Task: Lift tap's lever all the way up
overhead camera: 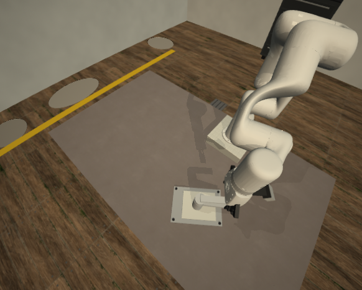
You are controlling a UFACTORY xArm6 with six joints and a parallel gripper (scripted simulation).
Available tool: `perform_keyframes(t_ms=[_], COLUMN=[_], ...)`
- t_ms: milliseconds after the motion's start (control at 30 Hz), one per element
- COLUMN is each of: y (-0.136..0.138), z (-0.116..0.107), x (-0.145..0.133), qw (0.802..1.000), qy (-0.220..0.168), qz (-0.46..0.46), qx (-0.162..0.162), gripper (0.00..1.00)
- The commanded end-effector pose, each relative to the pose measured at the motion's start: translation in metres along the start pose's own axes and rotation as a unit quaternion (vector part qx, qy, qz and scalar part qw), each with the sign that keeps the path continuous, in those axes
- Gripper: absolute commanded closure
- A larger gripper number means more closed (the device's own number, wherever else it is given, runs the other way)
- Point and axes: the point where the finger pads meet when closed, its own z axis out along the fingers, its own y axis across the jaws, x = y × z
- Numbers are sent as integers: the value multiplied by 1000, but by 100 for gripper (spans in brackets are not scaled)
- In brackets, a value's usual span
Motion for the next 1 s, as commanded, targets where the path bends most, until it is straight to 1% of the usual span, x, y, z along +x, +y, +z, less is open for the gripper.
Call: perform_keyframes(t_ms=[0,100,133,967], y=[-2,-2,-2,-2], z=[-2,-2,-2,-2], x=[8,8,8,8], qw=[1000,1000,1000,1000], qy=[-1,-1,-1,-1], qz=[-15,-15,-15,-15], qx=[-6,-6,-6,-6], gripper=[0,0,100,100])
